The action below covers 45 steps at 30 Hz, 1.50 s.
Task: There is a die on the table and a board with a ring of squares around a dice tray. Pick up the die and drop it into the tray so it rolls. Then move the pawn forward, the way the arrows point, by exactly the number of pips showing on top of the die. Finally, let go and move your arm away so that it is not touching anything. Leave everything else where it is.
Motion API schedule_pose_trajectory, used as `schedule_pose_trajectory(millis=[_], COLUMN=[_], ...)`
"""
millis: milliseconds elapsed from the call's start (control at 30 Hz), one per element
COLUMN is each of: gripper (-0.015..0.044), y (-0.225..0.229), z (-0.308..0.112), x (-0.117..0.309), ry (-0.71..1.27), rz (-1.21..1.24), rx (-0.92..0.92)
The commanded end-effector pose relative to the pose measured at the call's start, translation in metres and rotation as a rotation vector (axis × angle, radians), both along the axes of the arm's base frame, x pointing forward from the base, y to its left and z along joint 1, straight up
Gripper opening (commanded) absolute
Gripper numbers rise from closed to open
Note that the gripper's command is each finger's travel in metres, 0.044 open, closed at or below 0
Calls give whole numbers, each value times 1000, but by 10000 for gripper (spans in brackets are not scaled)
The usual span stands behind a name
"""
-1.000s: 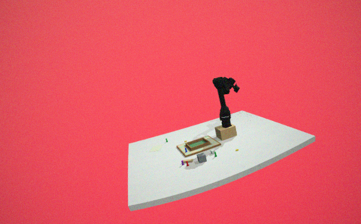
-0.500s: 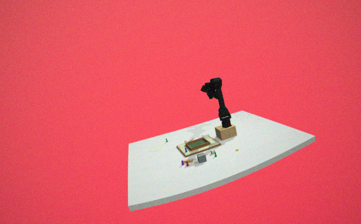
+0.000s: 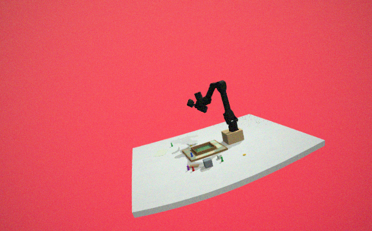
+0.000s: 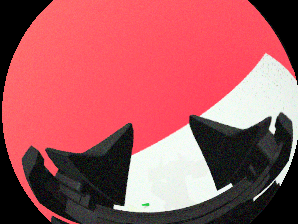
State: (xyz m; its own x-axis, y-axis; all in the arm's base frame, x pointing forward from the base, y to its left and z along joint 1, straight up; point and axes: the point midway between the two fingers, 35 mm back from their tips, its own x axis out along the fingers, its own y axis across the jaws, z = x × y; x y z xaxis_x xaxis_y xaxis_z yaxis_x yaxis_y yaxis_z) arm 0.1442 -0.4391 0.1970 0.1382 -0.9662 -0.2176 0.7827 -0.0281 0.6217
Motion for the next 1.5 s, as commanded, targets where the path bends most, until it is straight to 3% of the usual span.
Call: schedule_pose_trajectory(millis=[0, 400, 733, 1067, 1467], gripper=[275, 275, 275, 275, 275], y=[26, 162, 321, 476, 642], z=[-20, -79, -120, -152, -176], x=[63, 208, 267, 252, 137], ry=[28, 200, 445, 759, 1321], rz=[160, 612, 1012, 1381, 1739], rx=[86, 337, 477, 553, 561])
